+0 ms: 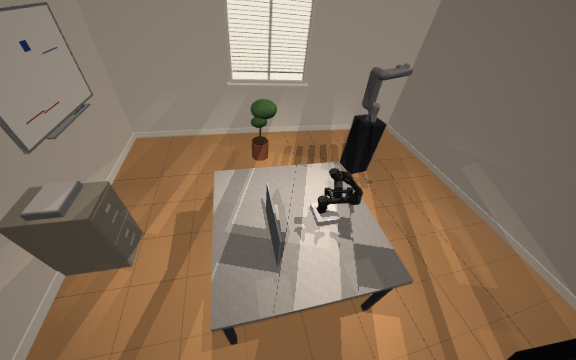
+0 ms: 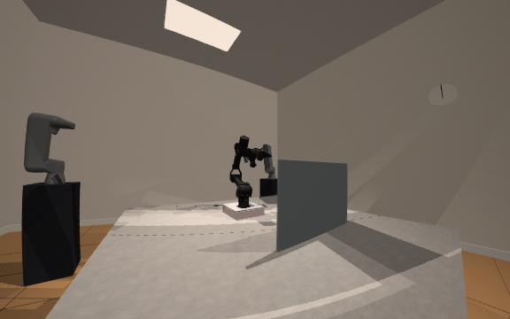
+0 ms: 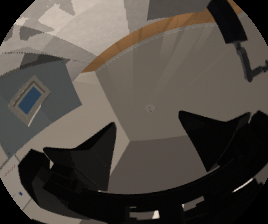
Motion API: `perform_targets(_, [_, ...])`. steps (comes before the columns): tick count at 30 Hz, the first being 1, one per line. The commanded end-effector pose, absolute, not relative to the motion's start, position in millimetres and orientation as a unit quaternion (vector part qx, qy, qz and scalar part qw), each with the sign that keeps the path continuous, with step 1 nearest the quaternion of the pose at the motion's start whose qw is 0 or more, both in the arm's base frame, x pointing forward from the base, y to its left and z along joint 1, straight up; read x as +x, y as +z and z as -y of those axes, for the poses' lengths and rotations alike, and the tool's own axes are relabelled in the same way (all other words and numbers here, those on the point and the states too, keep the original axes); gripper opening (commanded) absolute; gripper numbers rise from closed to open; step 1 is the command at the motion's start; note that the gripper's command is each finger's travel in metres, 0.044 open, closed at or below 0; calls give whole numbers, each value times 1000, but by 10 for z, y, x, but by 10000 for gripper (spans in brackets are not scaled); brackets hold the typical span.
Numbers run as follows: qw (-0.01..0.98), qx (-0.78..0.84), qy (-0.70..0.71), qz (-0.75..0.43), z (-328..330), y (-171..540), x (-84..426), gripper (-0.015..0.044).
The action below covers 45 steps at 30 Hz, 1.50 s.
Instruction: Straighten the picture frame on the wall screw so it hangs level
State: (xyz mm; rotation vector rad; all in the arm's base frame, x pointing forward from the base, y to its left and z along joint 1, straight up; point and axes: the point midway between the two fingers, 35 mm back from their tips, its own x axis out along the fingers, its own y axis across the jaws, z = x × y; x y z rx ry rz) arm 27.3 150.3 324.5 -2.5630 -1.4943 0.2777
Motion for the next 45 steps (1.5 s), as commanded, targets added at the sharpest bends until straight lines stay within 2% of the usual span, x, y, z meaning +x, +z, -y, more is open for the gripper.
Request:
perform_targets(1, [78, -857, 93, 500, -1500, 3241, 274, 374])
perform_targets(5, [35, -859, 90, 503, -1444, 3176, 327, 269])
perform_targets(6, [19, -861, 90, 500, -1416, 3149, 372, 260])
perform_targets(10, [-89, -871, 83, 475, -1250, 2985, 674, 260])
perform_targets(19, [-439, -819, 12, 370, -1042, 2578, 1700, 260])
perform_targets(24, [-607, -751, -22, 258, -1072, 2448, 2154, 260])
perform_targets(28, [-709, -686, -29, 157, -1123, 2374, 2331, 260])
perform_targets(37, [-832, -553, 37, -17, -1089, 2124, 2121, 260])
perform_targets(45, [-843, -533, 62, -38, -1027, 2076, 2036, 260])
